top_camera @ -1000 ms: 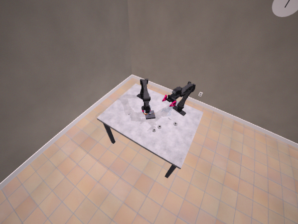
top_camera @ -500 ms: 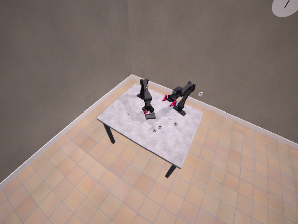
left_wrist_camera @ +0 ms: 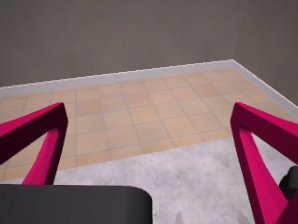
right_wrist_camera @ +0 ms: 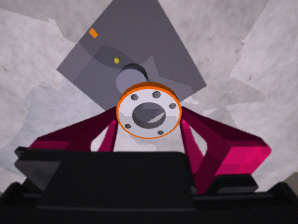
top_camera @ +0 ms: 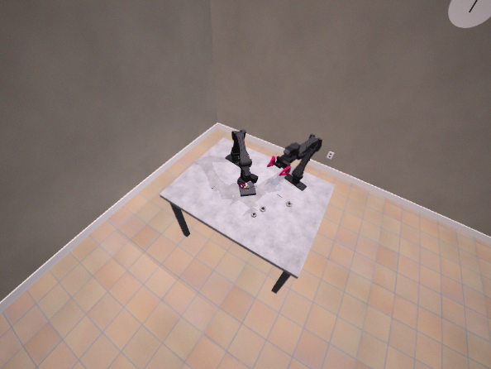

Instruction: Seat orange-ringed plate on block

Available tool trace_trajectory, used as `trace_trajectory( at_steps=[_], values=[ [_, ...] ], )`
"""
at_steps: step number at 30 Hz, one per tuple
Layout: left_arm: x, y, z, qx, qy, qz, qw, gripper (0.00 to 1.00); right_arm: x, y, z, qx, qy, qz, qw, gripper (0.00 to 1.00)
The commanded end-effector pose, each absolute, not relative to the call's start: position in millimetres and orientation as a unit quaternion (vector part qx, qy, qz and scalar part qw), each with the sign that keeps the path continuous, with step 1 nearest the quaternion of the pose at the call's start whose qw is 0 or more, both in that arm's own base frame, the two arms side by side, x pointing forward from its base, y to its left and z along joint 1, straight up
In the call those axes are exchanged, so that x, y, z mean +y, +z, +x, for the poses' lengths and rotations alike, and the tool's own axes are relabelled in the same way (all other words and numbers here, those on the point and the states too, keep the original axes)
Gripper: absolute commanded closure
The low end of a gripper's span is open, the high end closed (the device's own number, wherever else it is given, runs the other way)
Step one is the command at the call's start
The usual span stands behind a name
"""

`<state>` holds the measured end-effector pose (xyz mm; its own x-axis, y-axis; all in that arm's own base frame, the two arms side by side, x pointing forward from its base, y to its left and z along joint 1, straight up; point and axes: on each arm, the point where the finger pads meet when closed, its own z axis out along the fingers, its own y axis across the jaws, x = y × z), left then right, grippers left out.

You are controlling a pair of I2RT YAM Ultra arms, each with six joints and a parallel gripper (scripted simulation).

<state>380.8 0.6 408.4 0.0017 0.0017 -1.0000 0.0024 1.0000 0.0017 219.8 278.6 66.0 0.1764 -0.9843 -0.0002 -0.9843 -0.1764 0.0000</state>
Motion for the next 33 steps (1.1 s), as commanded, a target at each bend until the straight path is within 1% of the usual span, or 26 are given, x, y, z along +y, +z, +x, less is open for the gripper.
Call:
trace_trajectory(
  at_steps=[1, 5, 6, 8, 12, 14, 20, 22, 23, 33],
  values=[
    [0, 410, 379, 0.707, -0.001, -0.001, 0.707, 0.0, 297, 82, 224, 0.572, 0.004, -0.82, 0.035, 1.0],
    [0, 410, 379, 0.707, -0.001, -0.001, 0.707, 0.0, 290, 90, 231, 0.562, 0.002, -0.826, 0.038, 1.0],
    [0, 410, 379, 0.707, -0.001, -0.001, 0.707, 0.0, 298, 87, 220, 0.536, 0.002, -0.843, 0.034, 1.0],
    [0, 410, 379, 0.707, -0.001, -0.001, 0.707, 0.0, 299, 79, 218, 0.512, 0.003, -0.859, 0.023, 1.0],
    [0, 410, 379, 0.707, -0.001, -0.001, 0.707, 0.0, 301, 88, 218, 0.465, -0.001, -0.885, 0.036, 1.0],
    [0, 410, 379, 0.707, -0.001, -0.001, 0.707, 0.0, 301, 78, 216, 0.442, 0.0, -0.897, 0.024, 1.0],
    [0, 410, 379, 0.707, -0.001, -0.001, 0.707, 0.0, 307, 78, 214, 0.391, -0.002, -0.92, 0.029, 1.0],
    [0, 410, 379, 0.707, -0.001, -0.001, 0.707, 0.0, 301, 87, 217, 0.378, -0.004, -0.925, 0.035, 1.0],
    [0, 410, 379, 0.707, -0.001, -0.001, 0.707, 0.0, 307, 89, 210, 0.355, -0.005, -0.934, 0.038, 1.0],
    [0, 410, 379, 0.707, -0.001, -0.001, 0.707, 0.0, 315, 88, 206, 0.235, -0.011, -0.971, 0.043, 1.0]
  ],
)
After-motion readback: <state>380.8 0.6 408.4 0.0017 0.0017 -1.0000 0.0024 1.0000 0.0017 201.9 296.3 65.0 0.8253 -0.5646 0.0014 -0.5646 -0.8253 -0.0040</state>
